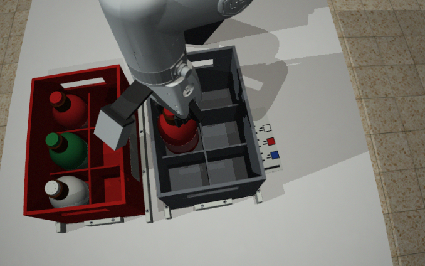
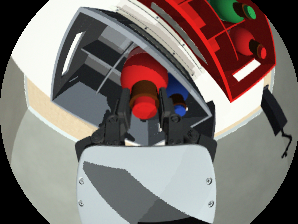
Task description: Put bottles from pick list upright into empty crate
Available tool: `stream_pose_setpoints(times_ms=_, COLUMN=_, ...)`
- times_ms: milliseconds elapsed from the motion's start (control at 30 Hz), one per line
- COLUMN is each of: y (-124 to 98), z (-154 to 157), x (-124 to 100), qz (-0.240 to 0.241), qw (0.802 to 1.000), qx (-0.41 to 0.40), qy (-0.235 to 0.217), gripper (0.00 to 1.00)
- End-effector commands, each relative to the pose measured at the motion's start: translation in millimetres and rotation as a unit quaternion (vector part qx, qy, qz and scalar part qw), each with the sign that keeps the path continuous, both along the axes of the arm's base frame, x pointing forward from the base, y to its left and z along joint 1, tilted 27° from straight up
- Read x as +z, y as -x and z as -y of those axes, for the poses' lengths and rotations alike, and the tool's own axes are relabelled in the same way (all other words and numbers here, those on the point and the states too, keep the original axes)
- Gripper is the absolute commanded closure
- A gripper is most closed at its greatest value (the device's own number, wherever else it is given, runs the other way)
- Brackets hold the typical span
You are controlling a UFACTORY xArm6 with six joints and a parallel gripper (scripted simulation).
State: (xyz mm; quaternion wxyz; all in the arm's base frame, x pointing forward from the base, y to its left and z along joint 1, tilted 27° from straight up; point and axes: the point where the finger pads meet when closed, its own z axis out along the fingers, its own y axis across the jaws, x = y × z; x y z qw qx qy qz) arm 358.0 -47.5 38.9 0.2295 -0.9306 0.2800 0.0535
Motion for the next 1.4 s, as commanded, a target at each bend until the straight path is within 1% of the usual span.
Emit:
stream_pose_setpoints(times_ms=0, y=-2, z=-1, x=-2, qz=0.002, qw=1.0, qx=0.0, qy=0.001, gripper=1.0)
stream_pose_setpoints(times_ms=600, y=-2, z=-8, x=-16, qz=0.002, qw=1.0, qx=0.0, qy=0.001, gripper=1.0)
stream_pose_setpoints(times_ms=1367, y=-2, z=-8, x=-16, qz=0.002, qw=1.0, qx=0.0, qy=0.001, gripper=1.0)
